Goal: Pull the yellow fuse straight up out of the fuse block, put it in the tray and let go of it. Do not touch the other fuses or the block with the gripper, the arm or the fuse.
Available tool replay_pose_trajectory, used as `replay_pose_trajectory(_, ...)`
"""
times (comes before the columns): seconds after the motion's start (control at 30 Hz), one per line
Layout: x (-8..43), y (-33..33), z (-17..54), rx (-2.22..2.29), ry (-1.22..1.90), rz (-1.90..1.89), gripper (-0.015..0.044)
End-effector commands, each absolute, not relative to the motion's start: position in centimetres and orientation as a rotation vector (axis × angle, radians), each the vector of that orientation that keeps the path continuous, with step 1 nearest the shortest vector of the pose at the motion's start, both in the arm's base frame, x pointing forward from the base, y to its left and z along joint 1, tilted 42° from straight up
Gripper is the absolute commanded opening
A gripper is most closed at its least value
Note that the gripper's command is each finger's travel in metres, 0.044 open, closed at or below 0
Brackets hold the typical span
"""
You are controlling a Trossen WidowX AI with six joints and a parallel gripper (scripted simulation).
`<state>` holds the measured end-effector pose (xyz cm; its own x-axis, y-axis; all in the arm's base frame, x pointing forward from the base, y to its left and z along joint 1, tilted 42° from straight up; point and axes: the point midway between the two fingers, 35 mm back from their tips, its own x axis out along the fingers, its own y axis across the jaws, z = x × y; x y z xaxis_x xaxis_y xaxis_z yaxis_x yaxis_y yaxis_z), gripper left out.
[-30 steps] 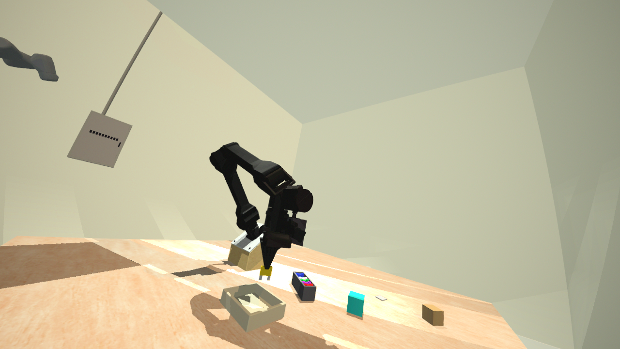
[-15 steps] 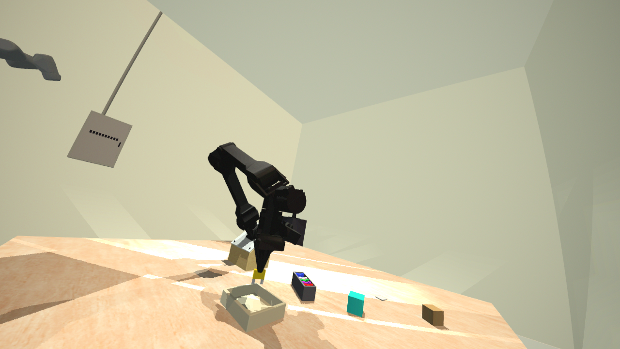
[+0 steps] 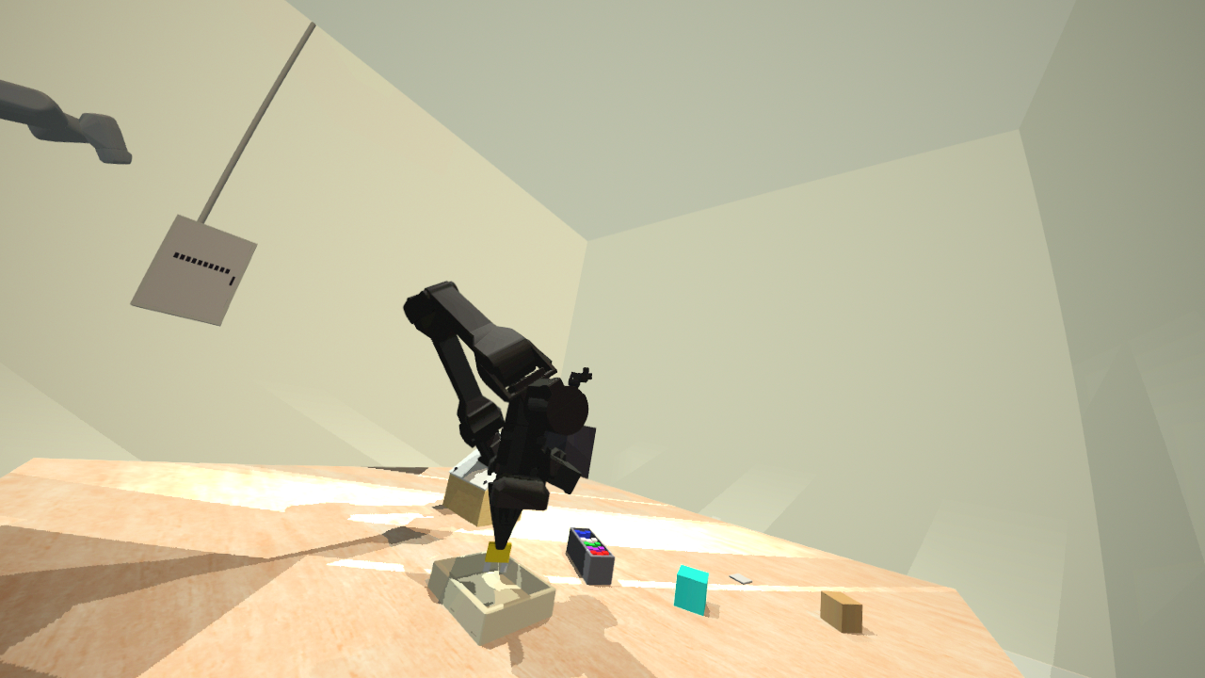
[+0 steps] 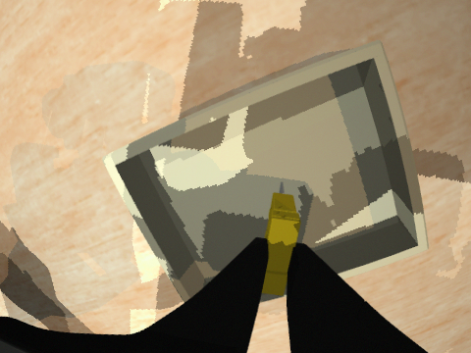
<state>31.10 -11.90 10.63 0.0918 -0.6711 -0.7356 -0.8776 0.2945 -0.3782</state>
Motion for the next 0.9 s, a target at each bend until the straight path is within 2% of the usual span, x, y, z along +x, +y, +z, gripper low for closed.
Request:
replay_pose_trajectory(0.0,31.1,-12.4,10.0,-1.44,1.641,0.288,0.0)
replay_pose_trajectory(0.1,31.1,-12.5,9.9,-1.44,1.641,0.288,0.0)
replay_pose_trajectory(0.53,31.1,-12.1,10.4,-1.438,1.641,0.282,0.033)
replay_pose_trajectory(0.63,30.8,-10.0,12.6,-1.438,1.64,0.289,0.033)
replay_pose_trajectory(0.87,30.7,-9.8,12.8,-1.439,1.64,0.29,0.033)
